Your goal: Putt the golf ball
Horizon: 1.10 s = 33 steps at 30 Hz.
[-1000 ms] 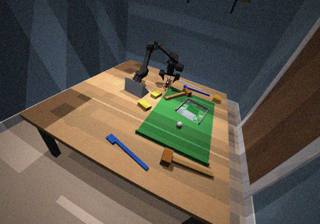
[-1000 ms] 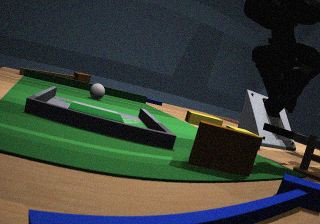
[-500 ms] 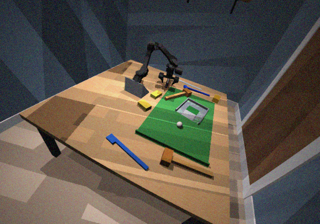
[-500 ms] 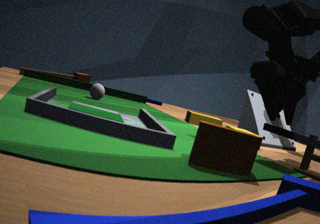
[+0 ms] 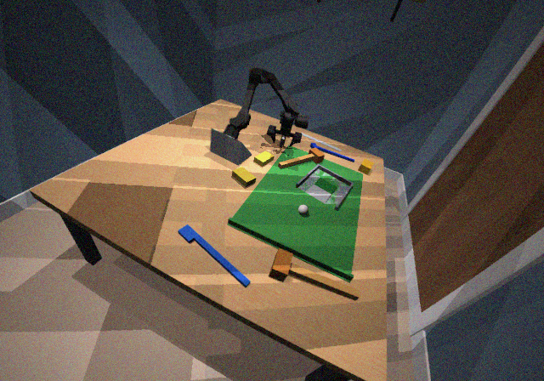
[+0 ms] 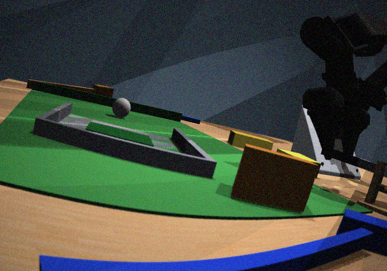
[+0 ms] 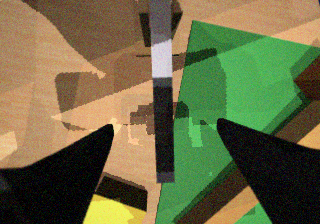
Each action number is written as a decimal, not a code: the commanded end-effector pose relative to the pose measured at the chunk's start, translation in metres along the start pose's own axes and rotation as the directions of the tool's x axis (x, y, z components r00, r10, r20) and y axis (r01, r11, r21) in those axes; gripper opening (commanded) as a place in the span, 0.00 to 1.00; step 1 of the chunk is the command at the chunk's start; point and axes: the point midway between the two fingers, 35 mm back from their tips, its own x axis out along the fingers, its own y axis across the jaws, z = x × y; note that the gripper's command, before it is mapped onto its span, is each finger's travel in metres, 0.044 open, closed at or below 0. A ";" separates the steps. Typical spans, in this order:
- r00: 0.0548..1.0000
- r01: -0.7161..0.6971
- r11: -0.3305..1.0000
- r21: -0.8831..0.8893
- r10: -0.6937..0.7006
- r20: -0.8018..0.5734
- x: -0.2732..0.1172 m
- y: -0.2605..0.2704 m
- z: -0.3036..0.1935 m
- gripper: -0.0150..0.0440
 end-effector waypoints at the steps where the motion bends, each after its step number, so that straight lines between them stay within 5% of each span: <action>1: 1.000 -0.006 1.000 0.009 0.006 -0.004 0.006 0.003 -0.003 1.00; 17: 1.000 -0.005 1.000 0.009 0.005 -0.002 0.023 0.003 -0.008 1.00; 33: 1.000 -0.002 1.000 0.000 0.002 0.002 0.021 0.001 -0.005 0.32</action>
